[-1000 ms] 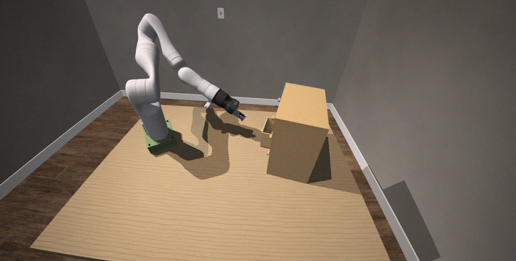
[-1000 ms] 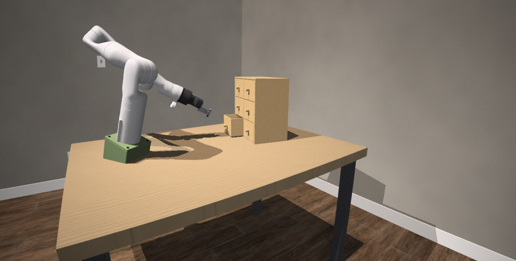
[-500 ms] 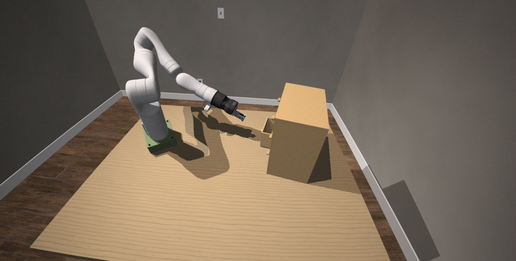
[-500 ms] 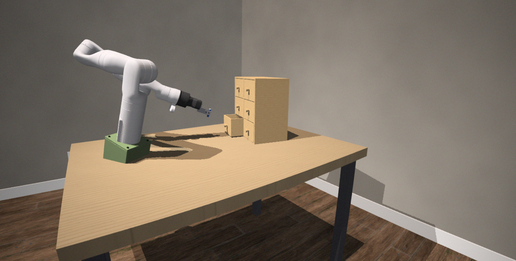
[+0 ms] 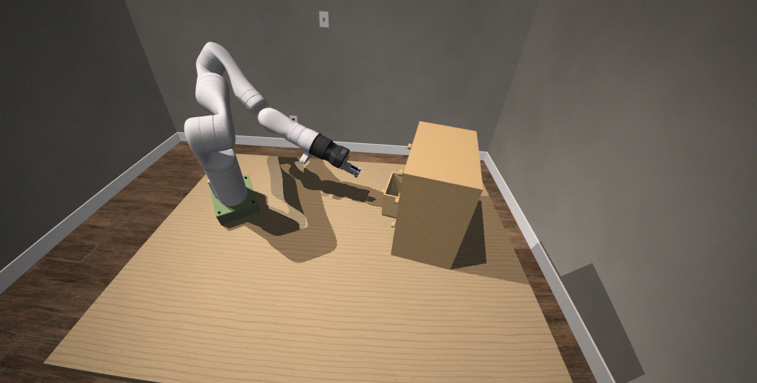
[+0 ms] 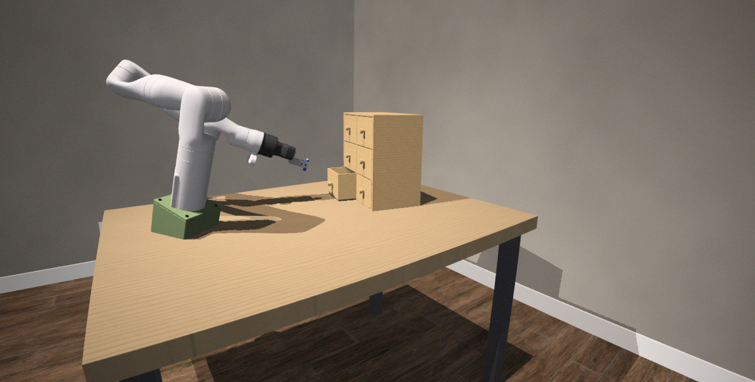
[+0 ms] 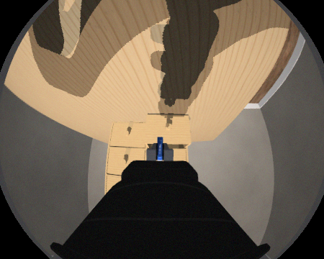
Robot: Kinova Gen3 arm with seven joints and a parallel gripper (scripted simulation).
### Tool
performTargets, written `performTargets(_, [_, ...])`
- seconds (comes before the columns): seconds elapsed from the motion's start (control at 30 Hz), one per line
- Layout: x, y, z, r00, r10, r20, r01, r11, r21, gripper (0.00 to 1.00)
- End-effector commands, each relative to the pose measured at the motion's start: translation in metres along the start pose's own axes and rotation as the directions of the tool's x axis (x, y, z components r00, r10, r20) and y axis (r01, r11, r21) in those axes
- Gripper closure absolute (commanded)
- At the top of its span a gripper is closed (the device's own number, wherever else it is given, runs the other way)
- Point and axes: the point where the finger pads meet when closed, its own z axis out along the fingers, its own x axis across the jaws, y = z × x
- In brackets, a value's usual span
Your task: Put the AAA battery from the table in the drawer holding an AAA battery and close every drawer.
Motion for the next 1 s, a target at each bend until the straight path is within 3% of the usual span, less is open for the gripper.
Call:
performTargets(0.0, [0.000, 0.001, 0.000, 1.000, 0.001, 0.000, -0.001, 1.000, 0.000, 0.76])
performTargets(0.97, [0.000, 0.009, 0.024, 1.000, 0.001, 0.001, -0.001, 1.000, 0.000, 0.76])
